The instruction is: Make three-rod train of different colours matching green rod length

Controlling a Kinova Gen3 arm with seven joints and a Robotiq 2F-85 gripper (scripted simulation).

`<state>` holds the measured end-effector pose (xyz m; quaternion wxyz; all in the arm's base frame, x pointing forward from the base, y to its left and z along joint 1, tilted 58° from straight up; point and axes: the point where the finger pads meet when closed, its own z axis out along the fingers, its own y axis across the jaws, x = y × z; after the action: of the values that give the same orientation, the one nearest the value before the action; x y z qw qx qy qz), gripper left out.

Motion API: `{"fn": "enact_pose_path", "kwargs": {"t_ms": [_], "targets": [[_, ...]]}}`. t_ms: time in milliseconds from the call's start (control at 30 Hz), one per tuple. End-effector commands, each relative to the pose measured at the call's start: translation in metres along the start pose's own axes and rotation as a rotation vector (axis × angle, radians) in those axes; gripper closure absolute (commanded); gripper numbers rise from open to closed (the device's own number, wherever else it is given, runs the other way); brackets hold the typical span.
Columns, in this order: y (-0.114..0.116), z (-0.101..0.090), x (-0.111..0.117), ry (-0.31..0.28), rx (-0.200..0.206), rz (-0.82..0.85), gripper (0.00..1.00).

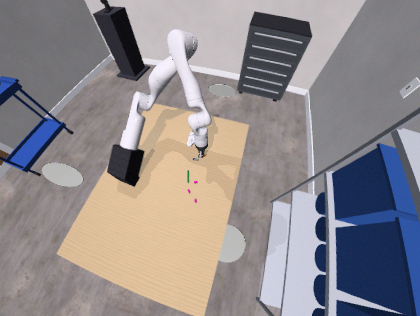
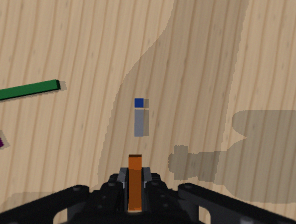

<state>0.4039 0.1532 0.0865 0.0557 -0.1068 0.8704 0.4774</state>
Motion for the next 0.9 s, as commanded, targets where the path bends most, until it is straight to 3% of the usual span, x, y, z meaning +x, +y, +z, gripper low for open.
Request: {"fn": "enact_pose_path", "kwargs": {"t_ms": [0, 400, 867], "targets": [[0.002, 0.008, 0.003, 0.011, -0.010, 0.002, 0.95], [0.002, 0.054, 0.004, 0.011, -0.010, 0.002, 0.95], [0.002, 0.061, 0.004, 0.011, -0.010, 0.002, 0.95]]}}
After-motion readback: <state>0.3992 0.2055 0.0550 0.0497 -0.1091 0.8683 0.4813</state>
